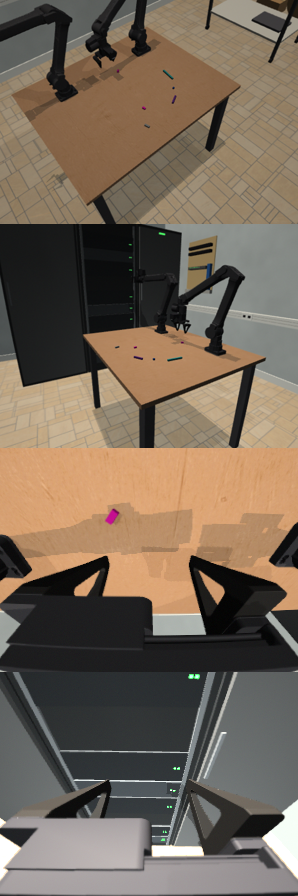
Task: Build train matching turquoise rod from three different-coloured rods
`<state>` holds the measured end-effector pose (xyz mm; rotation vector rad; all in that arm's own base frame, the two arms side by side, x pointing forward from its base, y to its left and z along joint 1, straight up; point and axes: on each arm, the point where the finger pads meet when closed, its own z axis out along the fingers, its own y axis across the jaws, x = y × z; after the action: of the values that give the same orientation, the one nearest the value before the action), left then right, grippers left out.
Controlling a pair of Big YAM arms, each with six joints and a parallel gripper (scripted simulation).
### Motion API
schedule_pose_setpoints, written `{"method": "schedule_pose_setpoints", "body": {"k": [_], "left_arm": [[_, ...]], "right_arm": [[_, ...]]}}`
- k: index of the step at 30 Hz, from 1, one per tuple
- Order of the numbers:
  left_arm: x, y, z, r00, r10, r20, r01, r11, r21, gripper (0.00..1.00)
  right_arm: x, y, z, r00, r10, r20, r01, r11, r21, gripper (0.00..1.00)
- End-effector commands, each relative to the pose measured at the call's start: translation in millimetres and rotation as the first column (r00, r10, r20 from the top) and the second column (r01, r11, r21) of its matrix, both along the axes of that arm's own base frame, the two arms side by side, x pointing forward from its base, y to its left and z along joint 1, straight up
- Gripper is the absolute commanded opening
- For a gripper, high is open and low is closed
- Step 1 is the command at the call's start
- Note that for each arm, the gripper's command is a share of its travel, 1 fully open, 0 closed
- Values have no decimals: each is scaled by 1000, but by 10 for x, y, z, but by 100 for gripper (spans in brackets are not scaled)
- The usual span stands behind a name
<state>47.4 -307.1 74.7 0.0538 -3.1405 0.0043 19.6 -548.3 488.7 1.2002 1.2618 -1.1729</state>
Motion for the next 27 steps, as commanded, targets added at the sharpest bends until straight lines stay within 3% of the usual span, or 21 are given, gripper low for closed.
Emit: {"method": "schedule_pose_setpoints", "body": {"k": [1,19,27], "left_arm": [[38,-220,124,1000,9,8,-9,999,-37,100],[97,-239,142,1000,-12,10,13,999,-40,100],[275,-276,158,989,-150,11,151,988,-27,100]], "right_arm": [[-92,35,118,1000,-19,13,19,999,-35,100],[-92,35,118,1000,-19,13,19,999,-35,100],[-92,35,118,1000,-19,13,19,999,-35,100]]}}
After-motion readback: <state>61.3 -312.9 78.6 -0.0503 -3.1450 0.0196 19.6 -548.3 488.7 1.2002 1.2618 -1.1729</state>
